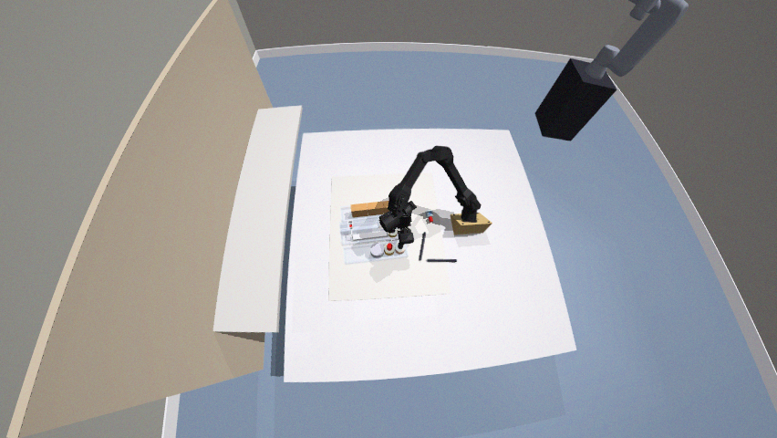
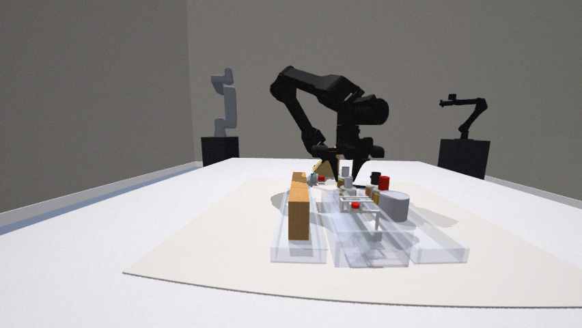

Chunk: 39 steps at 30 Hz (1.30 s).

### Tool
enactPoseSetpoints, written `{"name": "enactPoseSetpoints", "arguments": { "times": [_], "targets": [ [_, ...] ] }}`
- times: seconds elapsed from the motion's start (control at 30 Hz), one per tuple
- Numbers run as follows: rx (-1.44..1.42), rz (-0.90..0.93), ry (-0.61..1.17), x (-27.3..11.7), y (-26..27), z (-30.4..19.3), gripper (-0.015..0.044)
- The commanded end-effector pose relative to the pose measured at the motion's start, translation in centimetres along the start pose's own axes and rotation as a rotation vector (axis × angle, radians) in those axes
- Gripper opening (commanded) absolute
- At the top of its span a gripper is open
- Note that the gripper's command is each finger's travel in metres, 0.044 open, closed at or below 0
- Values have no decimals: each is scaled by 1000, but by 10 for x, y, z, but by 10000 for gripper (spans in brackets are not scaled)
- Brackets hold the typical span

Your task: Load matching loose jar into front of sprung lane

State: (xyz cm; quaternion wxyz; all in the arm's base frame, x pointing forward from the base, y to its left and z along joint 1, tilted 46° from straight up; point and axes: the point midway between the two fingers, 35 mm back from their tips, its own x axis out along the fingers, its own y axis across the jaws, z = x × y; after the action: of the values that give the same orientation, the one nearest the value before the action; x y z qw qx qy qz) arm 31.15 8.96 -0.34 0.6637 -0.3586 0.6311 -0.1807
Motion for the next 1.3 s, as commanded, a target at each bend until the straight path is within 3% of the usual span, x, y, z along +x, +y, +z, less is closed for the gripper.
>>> {"name": "enactPoseSetpoints", "arguments": {
  "times": [0.0, 1.27],
  "targets": [
    [16, -5, -29, -4, -3, 11, 0],
    [16, -6, -30, -7, -4, 21, 0]
  ]
}}
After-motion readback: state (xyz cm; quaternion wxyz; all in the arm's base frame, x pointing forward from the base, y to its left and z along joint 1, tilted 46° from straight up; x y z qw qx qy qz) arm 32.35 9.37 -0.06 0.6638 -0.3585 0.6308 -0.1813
